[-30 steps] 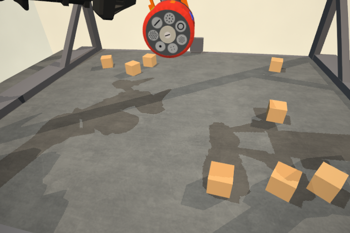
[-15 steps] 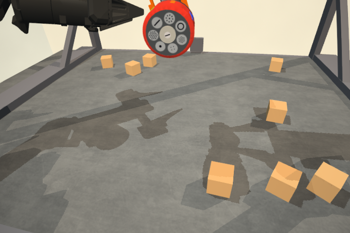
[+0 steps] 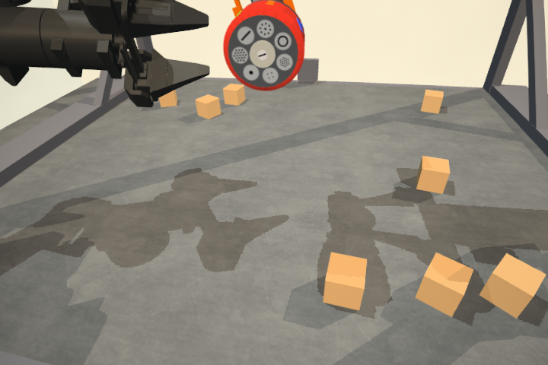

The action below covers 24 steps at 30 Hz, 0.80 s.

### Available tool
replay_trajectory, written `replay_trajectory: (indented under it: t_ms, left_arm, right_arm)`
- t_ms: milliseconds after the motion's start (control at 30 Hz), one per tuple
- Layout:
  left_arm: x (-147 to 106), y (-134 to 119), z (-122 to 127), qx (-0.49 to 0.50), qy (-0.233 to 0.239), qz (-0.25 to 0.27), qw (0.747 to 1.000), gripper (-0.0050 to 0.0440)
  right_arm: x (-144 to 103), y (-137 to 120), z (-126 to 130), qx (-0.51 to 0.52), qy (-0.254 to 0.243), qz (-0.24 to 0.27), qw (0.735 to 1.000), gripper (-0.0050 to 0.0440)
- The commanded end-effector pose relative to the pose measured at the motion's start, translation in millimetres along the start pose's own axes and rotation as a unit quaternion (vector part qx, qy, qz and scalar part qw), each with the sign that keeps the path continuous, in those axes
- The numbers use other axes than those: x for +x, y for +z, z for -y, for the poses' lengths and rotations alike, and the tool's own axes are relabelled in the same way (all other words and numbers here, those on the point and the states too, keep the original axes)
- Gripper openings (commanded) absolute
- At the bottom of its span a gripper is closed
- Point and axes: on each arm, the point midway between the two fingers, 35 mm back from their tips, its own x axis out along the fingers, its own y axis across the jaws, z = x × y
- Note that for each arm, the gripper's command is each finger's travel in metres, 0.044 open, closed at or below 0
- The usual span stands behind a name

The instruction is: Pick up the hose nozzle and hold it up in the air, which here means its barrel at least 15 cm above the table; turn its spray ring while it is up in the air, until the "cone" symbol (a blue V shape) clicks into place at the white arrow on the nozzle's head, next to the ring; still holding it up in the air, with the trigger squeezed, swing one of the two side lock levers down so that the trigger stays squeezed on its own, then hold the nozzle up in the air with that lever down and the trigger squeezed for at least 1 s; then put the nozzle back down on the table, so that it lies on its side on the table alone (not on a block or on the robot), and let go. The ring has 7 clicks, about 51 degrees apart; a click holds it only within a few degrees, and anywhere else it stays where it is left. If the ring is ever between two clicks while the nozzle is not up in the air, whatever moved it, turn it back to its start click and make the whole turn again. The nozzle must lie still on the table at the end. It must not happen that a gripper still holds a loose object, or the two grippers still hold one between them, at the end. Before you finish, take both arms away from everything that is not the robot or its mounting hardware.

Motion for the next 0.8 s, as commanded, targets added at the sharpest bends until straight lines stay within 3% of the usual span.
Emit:
replay_trajectory:
  t_ms: [0,200,433,767]
  left_arm:
    - [-6,21,-2,-0.003,0.002,0.026,1.0,0.017]
    - [-6,21,-2,-0.003,0.002,0.026,1.0,0.017]
    - [-6,21,-2,-0.003,0.002,0.026,1.0,0.017]
    - [-6,21,-2,-0.003,0.002,0.026,1.0,0.017]
  right_arm:
    - [-8,-18,17,-0.081,-0.037,-0.006,0.996,0.0414]
    - [-25,-43,42,-0.213,-0.079,-0.041,0.973,0.0414]
    - [-46,-60,67,-0.351,-0.109,-0.077,0.927,0.0414]
    - [-43,-58,69,-0.329,-0.113,-0.081,0.934,0.0414]
